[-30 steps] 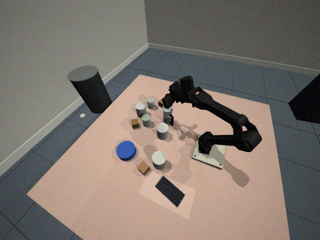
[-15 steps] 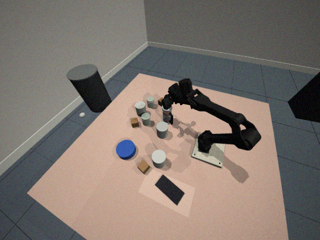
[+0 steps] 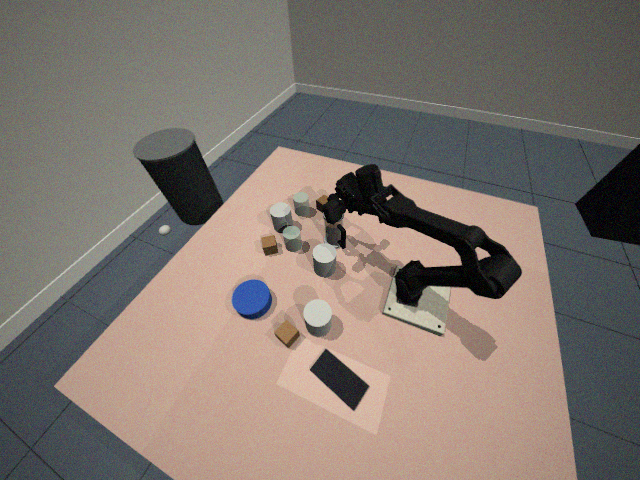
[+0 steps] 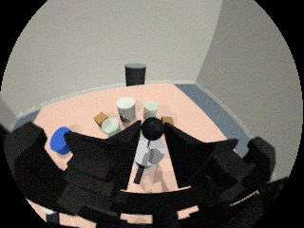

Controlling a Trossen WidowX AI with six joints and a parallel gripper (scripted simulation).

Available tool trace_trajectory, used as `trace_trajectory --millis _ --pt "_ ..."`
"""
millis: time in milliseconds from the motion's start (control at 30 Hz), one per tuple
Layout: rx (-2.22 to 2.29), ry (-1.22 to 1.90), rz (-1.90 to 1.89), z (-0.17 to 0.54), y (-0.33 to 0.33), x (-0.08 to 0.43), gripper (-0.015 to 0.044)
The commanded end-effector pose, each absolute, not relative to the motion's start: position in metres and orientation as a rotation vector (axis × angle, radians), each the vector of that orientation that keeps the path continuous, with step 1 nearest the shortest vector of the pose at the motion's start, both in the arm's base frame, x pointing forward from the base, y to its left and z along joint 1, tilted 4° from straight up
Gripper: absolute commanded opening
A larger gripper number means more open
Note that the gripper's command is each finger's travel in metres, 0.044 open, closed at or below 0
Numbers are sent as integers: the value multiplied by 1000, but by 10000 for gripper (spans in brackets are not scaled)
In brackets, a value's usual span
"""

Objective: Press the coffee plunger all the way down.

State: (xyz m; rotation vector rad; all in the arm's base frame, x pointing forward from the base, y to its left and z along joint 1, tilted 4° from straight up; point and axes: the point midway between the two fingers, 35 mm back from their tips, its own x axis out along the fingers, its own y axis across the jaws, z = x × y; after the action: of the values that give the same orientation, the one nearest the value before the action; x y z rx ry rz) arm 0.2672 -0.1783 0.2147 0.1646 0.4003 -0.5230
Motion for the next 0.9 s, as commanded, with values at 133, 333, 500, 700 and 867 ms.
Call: trace_trajectory --millis 133,333,500,700,867 --pt "190 454 -523 183 -177 268 129" --pt "190 454 -523 176 -178 271 129" --pt "190 454 -523 176 -179 274 129" --pt "190 454 -523 177 -180 276 129" --pt "190 454 -523 178 -181 276 129"
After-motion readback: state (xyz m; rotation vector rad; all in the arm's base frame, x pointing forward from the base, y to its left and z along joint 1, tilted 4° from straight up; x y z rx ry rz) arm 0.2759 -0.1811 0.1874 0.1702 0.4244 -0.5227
